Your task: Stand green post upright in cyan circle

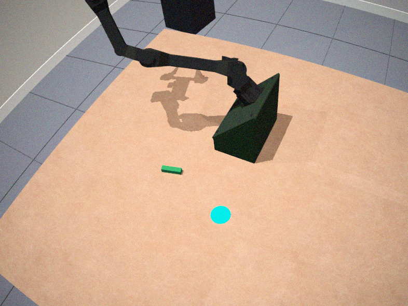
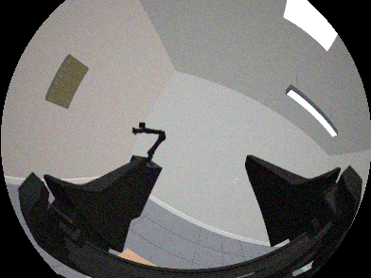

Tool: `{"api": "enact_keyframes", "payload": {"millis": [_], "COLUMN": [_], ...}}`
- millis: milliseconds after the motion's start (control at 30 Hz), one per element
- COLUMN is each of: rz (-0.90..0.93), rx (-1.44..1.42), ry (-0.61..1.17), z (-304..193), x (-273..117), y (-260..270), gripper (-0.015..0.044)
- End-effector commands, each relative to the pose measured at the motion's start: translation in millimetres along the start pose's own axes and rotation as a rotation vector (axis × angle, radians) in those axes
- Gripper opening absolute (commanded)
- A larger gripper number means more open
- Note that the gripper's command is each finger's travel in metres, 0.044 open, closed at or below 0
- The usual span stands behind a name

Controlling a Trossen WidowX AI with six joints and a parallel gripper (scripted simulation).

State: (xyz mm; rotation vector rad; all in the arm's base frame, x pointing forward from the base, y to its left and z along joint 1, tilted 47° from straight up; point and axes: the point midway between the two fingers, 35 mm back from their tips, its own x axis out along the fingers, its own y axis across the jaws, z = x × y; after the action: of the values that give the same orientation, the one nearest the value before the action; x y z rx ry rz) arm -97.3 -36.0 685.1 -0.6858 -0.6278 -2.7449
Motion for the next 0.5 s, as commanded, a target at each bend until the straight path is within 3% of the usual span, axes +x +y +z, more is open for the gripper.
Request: {"api": "enact_keyframes", "payload": {"millis": [0, 167, 467], "rz": [-0.007, -0.200, -0.597], "rx": [0.000, 0.013, 0.039], "ry": [-0.001, -0.029, -0.125], "z": [0, -4, -2], "x": [1, 15, 11], "y": [-2, -52, -160], "gripper": [0.0374, 0.0242, 0.0233]}}
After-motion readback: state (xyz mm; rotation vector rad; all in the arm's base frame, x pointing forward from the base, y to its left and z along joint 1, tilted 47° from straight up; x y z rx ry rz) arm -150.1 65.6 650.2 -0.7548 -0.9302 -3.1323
